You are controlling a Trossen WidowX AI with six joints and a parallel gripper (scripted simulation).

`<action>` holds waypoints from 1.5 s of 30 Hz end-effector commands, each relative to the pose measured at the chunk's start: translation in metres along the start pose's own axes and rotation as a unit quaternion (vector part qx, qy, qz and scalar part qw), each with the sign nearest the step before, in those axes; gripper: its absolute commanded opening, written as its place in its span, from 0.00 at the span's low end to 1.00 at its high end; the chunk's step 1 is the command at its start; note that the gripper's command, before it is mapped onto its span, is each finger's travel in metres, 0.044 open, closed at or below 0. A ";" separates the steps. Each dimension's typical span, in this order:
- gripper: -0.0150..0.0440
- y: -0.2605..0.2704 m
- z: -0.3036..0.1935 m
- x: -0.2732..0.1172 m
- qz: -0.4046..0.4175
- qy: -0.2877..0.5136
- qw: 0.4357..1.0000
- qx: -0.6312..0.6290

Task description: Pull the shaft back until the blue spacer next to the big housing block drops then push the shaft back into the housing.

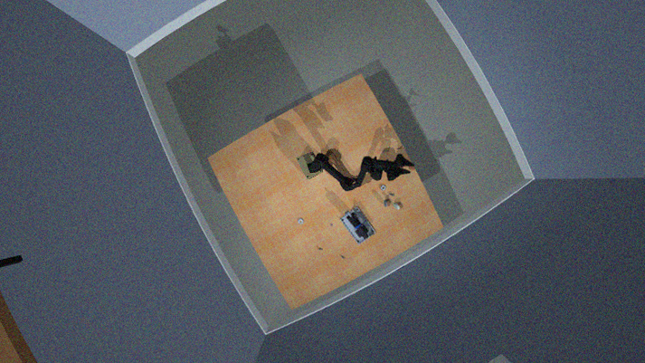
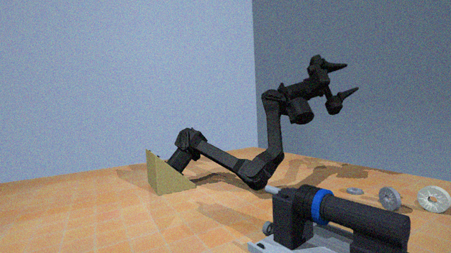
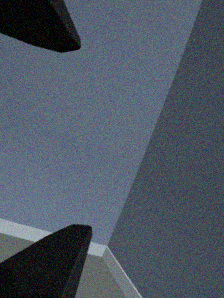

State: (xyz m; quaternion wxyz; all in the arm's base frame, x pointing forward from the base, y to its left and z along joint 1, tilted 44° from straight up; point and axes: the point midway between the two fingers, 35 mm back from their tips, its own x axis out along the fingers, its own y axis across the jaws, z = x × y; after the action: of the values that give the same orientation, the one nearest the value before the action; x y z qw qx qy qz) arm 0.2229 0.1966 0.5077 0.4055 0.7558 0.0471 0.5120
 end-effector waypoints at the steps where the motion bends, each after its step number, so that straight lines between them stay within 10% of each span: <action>1: 0.98 0.002 -0.002 0.000 0.003 0.002 1.000 0.000; 19: 1.00 0.233 -0.071 -0.113 0.339 0.035 0.936 0.091; 31: 1.00 0.307 0.046 -0.213 0.466 -0.097 0.843 0.251; 45: 1.00 0.241 0.207 -0.266 0.436 -0.285 0.728 0.446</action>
State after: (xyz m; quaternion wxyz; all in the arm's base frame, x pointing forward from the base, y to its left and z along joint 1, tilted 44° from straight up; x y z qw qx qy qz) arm 0.1418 -0.2004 0.4787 -0.2136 0.8736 -0.2017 0.3879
